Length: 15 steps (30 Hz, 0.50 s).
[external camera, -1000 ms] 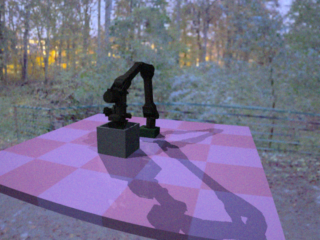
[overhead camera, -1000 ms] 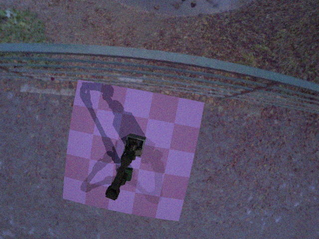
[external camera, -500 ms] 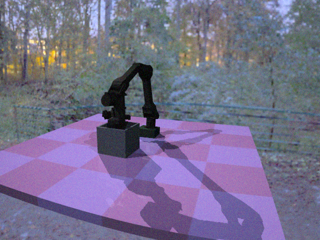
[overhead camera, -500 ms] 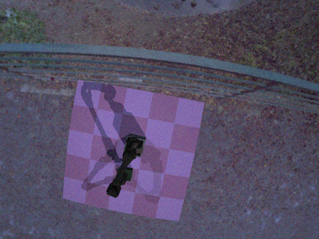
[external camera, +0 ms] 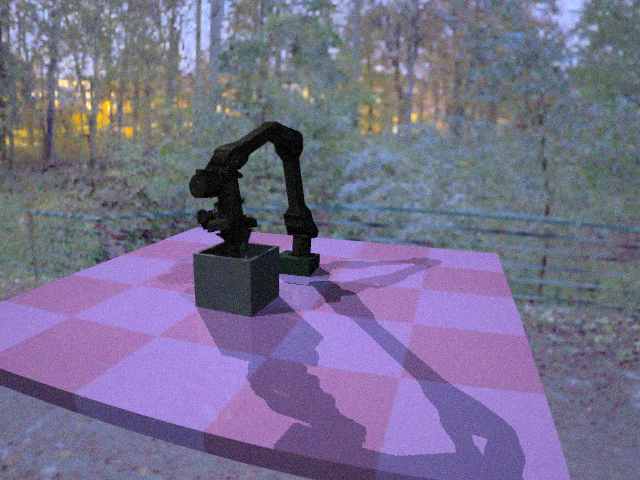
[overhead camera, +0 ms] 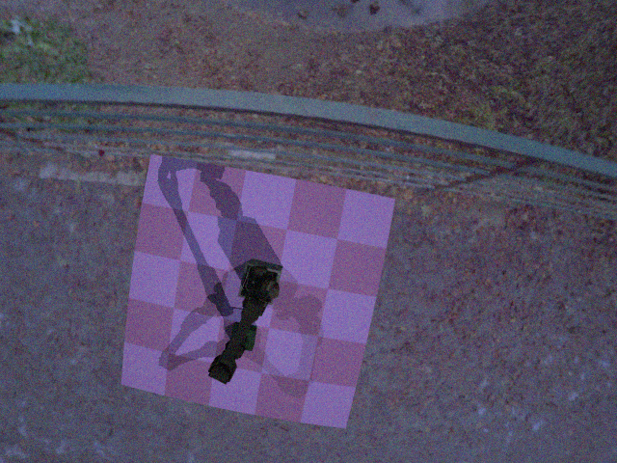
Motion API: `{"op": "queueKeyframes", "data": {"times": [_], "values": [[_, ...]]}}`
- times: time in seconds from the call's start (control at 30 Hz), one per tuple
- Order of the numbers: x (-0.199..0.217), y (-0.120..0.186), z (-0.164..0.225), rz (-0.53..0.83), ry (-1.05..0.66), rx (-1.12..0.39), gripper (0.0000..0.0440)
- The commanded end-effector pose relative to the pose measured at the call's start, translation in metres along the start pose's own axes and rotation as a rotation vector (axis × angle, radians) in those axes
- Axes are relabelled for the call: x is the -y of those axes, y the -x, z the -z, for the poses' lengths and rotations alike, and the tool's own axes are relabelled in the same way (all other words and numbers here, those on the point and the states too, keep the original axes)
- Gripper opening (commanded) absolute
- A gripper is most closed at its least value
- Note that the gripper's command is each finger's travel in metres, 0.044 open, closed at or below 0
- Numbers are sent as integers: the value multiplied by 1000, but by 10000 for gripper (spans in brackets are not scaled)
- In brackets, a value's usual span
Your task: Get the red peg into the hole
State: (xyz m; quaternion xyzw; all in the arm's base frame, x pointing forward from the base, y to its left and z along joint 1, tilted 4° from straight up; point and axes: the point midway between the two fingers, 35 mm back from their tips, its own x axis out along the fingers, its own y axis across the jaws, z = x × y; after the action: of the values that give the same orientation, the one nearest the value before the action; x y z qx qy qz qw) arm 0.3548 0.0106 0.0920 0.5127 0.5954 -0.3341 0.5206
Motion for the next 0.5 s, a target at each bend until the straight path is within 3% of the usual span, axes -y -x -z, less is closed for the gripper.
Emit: {"op": "queueKeyframes", "data": {"times": [0.0,0.47], "values": [[-5,9,1,-25,-1,-28,198],[-19,39,-4,-101,-10,-105,217]]}}
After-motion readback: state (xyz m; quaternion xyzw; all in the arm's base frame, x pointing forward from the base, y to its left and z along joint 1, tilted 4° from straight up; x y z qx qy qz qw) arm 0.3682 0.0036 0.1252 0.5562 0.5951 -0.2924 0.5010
